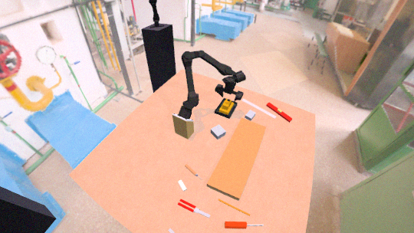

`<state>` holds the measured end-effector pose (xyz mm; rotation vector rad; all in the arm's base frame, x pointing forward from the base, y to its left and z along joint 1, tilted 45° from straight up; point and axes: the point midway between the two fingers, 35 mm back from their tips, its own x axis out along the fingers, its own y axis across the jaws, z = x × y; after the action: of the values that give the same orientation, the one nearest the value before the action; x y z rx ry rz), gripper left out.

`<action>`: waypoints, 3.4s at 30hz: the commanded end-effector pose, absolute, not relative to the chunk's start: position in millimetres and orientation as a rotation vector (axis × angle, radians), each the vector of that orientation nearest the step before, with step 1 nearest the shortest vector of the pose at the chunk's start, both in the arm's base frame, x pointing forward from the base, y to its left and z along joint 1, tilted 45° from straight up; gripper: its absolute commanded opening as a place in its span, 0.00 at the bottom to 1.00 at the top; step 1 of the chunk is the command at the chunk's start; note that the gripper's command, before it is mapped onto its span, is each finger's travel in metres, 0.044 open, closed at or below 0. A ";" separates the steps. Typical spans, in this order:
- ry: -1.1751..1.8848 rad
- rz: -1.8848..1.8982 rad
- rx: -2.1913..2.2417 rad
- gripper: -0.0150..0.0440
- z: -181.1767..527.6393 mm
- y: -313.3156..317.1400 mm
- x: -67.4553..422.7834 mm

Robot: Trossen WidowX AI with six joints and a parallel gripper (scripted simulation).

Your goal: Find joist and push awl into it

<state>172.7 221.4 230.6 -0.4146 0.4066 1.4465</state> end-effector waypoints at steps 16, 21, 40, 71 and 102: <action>0.967 0.943 -0.155 1.00 109.8 91.2 299.5; 1.154 0.768 0.025 1.00 53.5 25.3 310.1; 1.565 0.382 0.769 1.00 -162.5 -140.3 172.6; 1.570 0.369 0.847 1.00 -194.5 -121.7 149.8; 1.569 0.371 0.848 0.47 -213.1 -102.6 151.4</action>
<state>151.3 -103.2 -213.1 0.8413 1.5701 0.3751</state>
